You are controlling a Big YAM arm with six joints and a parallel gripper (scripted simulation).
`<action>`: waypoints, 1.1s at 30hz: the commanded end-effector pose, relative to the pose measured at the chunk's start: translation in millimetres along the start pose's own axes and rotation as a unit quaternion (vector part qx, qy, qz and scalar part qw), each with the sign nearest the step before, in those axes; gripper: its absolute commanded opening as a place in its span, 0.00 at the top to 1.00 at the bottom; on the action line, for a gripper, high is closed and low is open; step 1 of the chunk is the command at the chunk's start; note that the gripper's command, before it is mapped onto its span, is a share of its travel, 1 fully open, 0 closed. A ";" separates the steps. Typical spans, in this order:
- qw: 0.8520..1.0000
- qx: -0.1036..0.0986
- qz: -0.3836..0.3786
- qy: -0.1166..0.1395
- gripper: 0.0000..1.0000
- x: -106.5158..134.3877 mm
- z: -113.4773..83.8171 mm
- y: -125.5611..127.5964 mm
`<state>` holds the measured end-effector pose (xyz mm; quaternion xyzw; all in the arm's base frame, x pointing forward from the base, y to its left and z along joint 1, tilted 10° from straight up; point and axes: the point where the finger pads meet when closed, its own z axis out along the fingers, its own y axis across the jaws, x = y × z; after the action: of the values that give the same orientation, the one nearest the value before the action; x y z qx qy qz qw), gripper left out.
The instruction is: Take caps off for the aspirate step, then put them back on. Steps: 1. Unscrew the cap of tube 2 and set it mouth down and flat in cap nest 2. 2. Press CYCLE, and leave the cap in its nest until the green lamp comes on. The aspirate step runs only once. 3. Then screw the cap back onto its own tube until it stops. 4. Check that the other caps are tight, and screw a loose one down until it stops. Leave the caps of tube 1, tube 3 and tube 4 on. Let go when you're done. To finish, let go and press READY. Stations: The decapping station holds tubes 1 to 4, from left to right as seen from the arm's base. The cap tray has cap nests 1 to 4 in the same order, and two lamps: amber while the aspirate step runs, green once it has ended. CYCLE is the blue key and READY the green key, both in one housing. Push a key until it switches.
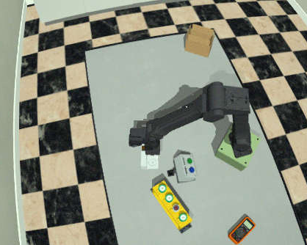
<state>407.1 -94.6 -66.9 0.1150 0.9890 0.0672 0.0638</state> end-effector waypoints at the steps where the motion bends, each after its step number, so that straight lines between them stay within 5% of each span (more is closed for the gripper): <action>1: 1.000 -0.002 -0.003 0.009 1.00 6.8 12.1 5.6; 33: 1.000 -0.003 0.000 0.019 1.00 13.7 11.7 6.2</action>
<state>406.1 -92.7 -69.3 0.1140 0.9893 0.0655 0.0637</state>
